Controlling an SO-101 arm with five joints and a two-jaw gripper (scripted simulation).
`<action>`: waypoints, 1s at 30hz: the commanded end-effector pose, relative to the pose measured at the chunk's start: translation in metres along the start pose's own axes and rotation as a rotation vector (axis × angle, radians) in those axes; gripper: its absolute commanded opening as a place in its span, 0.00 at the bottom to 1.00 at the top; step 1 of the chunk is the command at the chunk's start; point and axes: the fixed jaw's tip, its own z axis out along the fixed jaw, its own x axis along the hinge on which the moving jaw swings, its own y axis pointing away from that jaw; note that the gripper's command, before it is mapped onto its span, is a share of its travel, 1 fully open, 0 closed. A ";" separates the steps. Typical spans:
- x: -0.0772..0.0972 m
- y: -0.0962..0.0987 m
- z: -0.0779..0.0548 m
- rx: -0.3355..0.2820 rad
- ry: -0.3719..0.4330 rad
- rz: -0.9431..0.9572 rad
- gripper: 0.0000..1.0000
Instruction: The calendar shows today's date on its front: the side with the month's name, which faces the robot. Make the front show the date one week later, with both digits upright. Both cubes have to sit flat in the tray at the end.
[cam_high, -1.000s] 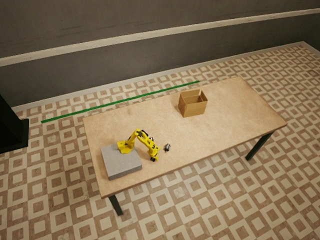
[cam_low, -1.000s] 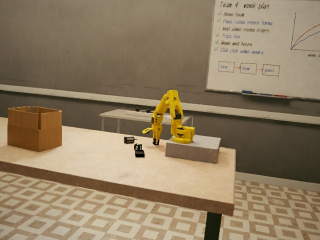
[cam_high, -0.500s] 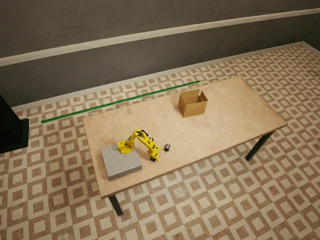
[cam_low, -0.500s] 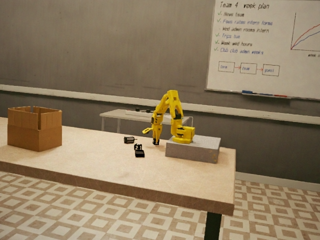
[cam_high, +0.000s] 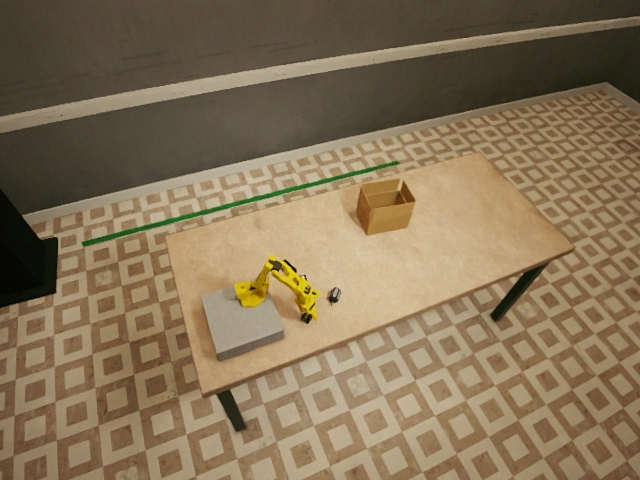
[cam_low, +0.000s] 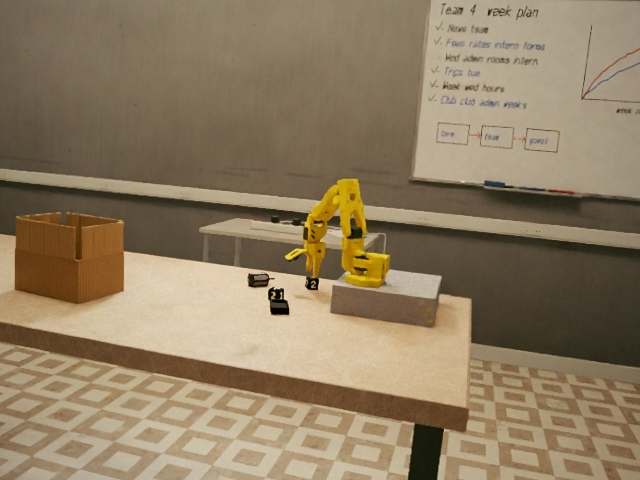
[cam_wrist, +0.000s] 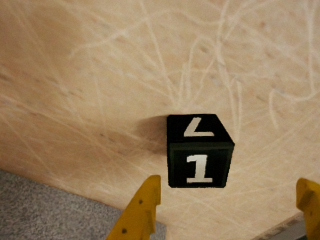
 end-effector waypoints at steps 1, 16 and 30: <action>0.000 -0.002 -0.014 0.010 -0.004 -0.004 0.36; 0.001 0.000 -0.036 0.010 -0.004 -0.004 0.36; 0.001 0.000 -0.036 0.010 -0.004 -0.004 0.36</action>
